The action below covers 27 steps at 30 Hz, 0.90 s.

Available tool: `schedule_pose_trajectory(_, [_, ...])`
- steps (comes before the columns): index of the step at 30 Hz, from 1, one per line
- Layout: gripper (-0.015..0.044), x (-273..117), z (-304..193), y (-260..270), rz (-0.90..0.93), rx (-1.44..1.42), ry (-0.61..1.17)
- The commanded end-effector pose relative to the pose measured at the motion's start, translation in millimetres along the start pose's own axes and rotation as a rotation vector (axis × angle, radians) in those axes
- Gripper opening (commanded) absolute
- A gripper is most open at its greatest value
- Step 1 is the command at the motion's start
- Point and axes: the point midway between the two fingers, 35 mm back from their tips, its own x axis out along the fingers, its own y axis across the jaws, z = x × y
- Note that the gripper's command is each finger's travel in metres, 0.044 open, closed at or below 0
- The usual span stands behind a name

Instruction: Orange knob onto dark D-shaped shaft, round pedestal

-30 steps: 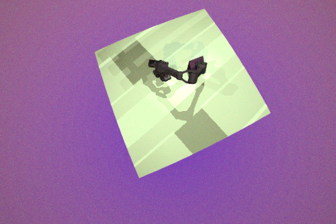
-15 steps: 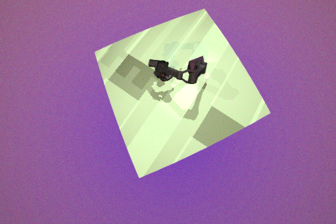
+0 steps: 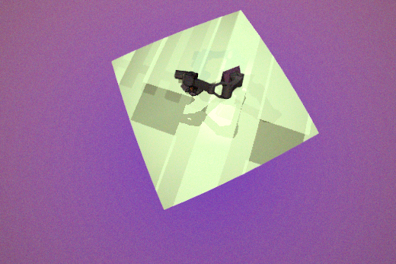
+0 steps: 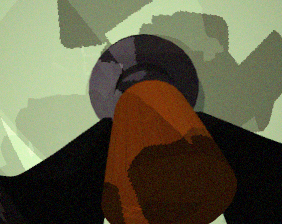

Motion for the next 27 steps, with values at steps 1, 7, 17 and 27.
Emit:
schedule_pose_trajectory(1, [0.0, -0.7, 0.7, 0.9, 0.001, -0.005, -0.004])
schedule_pose_trajectory(7, [0.0, 0.8, -1.0, 1.7, 0.001, -0.005, -0.004])
schedule_pose_trajectory(17, [0.0, 2.5, -2.5, 1.5, 0.001, -0.004, -0.004])
schedule_pose_trajectory(27, [0.0, 0.4, -1.4, 1.1, 0.001, -0.005, -0.004])
